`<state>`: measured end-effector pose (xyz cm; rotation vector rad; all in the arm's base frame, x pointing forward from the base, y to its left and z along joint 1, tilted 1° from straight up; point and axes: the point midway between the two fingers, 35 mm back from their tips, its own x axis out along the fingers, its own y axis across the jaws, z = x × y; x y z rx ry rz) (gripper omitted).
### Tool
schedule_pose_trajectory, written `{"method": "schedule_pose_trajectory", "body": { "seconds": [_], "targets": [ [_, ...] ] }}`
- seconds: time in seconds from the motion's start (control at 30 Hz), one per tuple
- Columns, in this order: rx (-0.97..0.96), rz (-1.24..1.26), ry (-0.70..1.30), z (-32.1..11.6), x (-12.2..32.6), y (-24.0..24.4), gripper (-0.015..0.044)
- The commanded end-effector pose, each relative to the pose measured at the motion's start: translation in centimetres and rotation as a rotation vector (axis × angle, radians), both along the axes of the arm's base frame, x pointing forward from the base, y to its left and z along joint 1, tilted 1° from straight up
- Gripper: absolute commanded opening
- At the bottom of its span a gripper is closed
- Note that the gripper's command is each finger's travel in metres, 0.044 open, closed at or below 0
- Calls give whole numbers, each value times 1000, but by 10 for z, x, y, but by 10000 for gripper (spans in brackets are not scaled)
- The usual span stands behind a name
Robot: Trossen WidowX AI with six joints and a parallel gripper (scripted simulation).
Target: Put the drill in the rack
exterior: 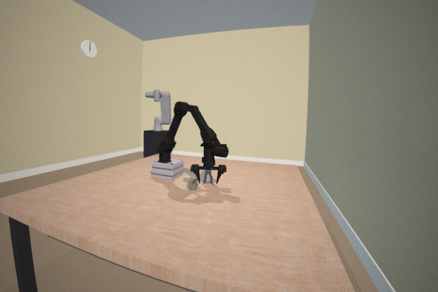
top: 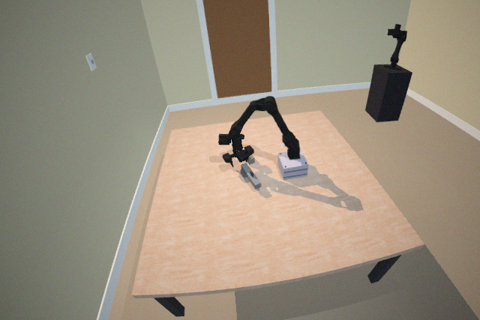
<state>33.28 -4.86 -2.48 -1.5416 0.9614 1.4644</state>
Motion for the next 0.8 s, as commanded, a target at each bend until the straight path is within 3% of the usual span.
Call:
{"method": "schedule_pose_trajectory", "body": {
  "seconds": [0.0, 0.77],
  "targets": [
    [-1, -3, 3, -2, -2, 2, 440],
    [0, -3, 4, -5, -5, 7, 440]
  ]
}}
